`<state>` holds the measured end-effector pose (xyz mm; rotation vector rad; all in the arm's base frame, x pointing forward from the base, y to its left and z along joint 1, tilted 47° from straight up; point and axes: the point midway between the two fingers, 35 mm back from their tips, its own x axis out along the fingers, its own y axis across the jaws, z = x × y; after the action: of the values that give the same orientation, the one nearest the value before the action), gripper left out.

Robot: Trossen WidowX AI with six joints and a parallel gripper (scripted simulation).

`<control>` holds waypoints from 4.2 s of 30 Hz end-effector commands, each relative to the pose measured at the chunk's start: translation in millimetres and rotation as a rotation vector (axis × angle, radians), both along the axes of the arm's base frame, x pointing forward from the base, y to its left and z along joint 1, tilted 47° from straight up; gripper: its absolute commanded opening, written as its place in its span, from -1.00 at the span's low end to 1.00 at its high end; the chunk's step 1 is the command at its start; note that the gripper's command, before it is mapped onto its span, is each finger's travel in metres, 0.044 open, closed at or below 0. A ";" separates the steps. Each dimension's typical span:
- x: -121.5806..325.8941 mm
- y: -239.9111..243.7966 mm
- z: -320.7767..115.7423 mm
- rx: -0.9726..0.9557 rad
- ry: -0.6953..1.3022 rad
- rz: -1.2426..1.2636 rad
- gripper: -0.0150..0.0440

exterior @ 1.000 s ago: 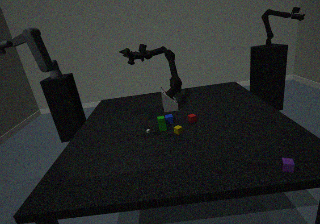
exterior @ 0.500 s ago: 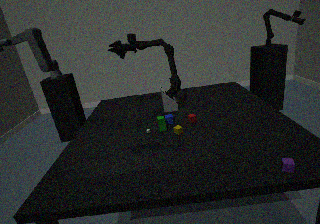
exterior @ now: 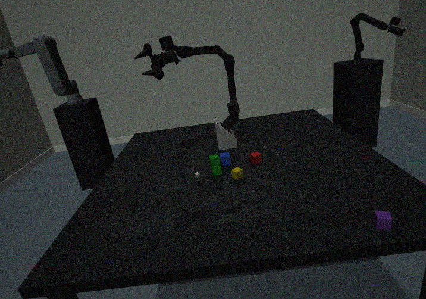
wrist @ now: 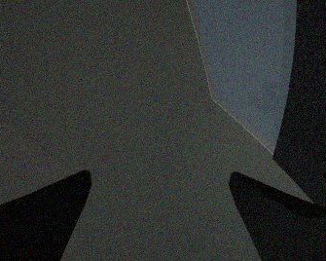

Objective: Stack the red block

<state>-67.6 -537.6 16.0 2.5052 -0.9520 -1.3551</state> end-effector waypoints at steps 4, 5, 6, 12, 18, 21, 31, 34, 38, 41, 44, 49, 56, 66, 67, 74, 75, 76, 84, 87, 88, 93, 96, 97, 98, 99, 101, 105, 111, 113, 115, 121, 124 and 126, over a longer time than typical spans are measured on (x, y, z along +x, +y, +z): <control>88.1 21.0 10.5 -0.046 0.100 0.348 1.00; 101.7 25.9 11.4 -0.055 0.115 0.404 1.00; 115.0 31.1 12.4 -0.064 0.129 0.461 1.00; 190.1 68.7 19.8 -0.131 0.197 0.793 1.00; 255.0 117.4 27.8 -0.219 0.243 1.124 1.00; 283.1 145.2 32.0 -0.271 0.257 1.288 1.00; 353.4 249.9 46.8 -0.481 0.256 1.822 1.00; 367.2 283.6 51.5 -0.556 0.239 1.977 1.00; 379.9 328.6 57.3 -0.657 0.206 2.173 1.00; 385.1 361.0 60.4 -0.725 0.182 2.307 1.00; 387.3 392.3 63.7 -0.799 0.147 2.436 1.00; 385.6 439.3 70.4 -0.932 0.066 2.629 1.00; 370.3 513.1 85.6 -1.212 -0.164 2.912 1.00; 344.5 563.0 95.6 -1.456 -0.412 3.077 1.00; 343.9 562.9 95.0 -1.456 -0.412 3.077 1.00; 346.0 580.9 76.2 -1.456 -0.409 3.078 1.00; 346.2 586.7 70.7 -1.456 -0.410 3.077 1.00; 346.2 592.7 65.0 -1.457 -0.411 3.076 1.00; 344.5 602.4 54.8 -1.457 -0.415 3.075 1.00; 345.0 605.1 52.0 -1.457 -0.414 3.076 1.00; 345.2 606.3 50.8 -1.457 -0.414 3.076 1.00; 346.0 612.1 45.0 -1.457 -0.413 3.076 1.00; 346.3 615.7 41.5 -1.457 -0.413 3.076 1.00; 346.4 616.9 40.4 -1.457 -0.413 3.076 1.00; 346.5 618.0 39.3 -1.457 -0.413 3.076 1.00; 346.6 619.2 38.1 -1.457 -0.413 3.076 1.00; 346.7 621.6 35.9 -1.457 -0.414 3.076 1.00; 346.8 626.5 31.5 -1.457 -0.415 3.075 1.00; 346.6 633.8 25.2 -1.457 -0.417 3.074 1.00; 346.5 635.3 23.8 -1.457 -0.418 3.074 1.00; 346.5 635.5 23.7 -1.457 -0.418 3.074 1.00; 346.5 635.5 23.7 -1.457 -0.418 3.074 1.00; 346.5 635.5 23.7 -1.457 -0.418 3.074 1.00; 346.5 635.3 23.9 -1.457 -0.418 3.074 0.91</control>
<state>278.9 97.3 39.5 0.4095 1.3039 0.7987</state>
